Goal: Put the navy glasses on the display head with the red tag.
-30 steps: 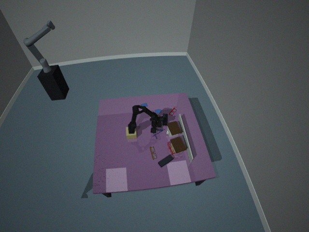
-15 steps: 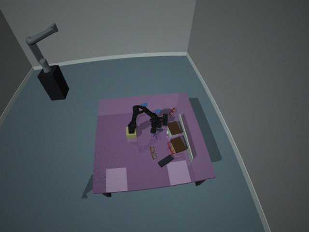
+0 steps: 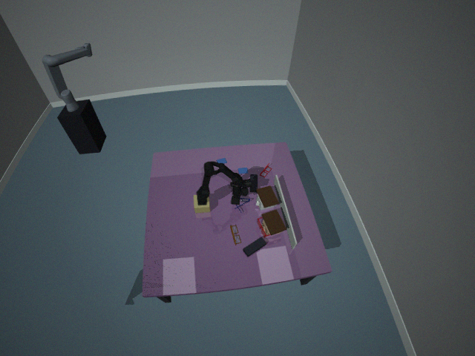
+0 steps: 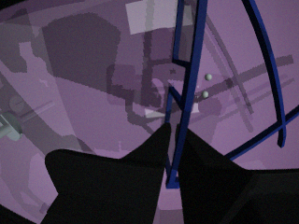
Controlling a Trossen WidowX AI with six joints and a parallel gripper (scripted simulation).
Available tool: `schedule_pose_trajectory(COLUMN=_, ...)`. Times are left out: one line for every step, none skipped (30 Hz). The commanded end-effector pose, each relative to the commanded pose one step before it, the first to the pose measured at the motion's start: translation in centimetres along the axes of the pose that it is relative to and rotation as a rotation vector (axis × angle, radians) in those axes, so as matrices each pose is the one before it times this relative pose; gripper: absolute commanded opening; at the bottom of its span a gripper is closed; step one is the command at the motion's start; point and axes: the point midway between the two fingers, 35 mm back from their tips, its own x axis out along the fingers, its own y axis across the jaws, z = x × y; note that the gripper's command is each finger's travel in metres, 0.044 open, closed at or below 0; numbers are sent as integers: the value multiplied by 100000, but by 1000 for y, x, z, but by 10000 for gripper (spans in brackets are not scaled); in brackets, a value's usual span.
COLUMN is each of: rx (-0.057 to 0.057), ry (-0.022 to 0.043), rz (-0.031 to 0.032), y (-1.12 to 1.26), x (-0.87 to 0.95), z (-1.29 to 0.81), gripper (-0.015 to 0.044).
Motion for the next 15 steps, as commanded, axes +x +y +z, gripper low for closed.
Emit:
schedule_pose_trajectory(rx=0, ry=-54, rz=-105, y=-10, x=-2, z=20, gripper=0)
schedule_pose_trajectory(rx=0, ry=0, rz=0, y=0, x=0, z=0, gripper=0)
schedule_pose_trajectory(rx=0, ry=0, rz=0, y=0, x=0, z=0, gripper=0)
schedule_pose_trajectory(rx=0, ry=0, rz=0, y=0, x=0, z=0, gripper=0)
schedule_pose_trajectory(rx=0, ry=0, rz=0, y=0, x=0, z=0, gripper=0)
schedule_pose_trajectory(rx=-2, ry=-1, rz=5, y=9, x=-121, z=25, gripper=0)
schedule_pose_trajectory(rx=-4, ry=-1, rz=10, y=17, x=-229, z=46, gripper=0)
schedule_pose_trajectory(rx=-6, ry=-1, rz=14, y=24, x=-343, z=63, gripper=0)
schedule_pose_trajectory(rx=-8, ry=0, rz=19, y=28, x=-464, z=74, gripper=0)
schedule_pose_trajectory(rx=-10, ry=2, rz=22, y=28, x=-586, z=73, gripper=0)
schedule_pose_trajectory(rx=-12, ry=5, rz=26, y=24, x=-712, z=62, gripper=0)
schedule_pose_trajectory(rx=-12, ry=7, rz=25, y=15, x=-714, z=38, gripper=0)
schedule_pose_trajectory(rx=-12, ry=10, rz=24, y=9, x=-720, z=19, gripper=0)
schedule_pose_trajectory(rx=-12, ry=11, rz=23, y=4, x=-724, z=8, gripper=0)
schedule_pose_trajectory(rx=-12, ry=12, rz=23, y=2, x=-732, z=2, gripper=0)
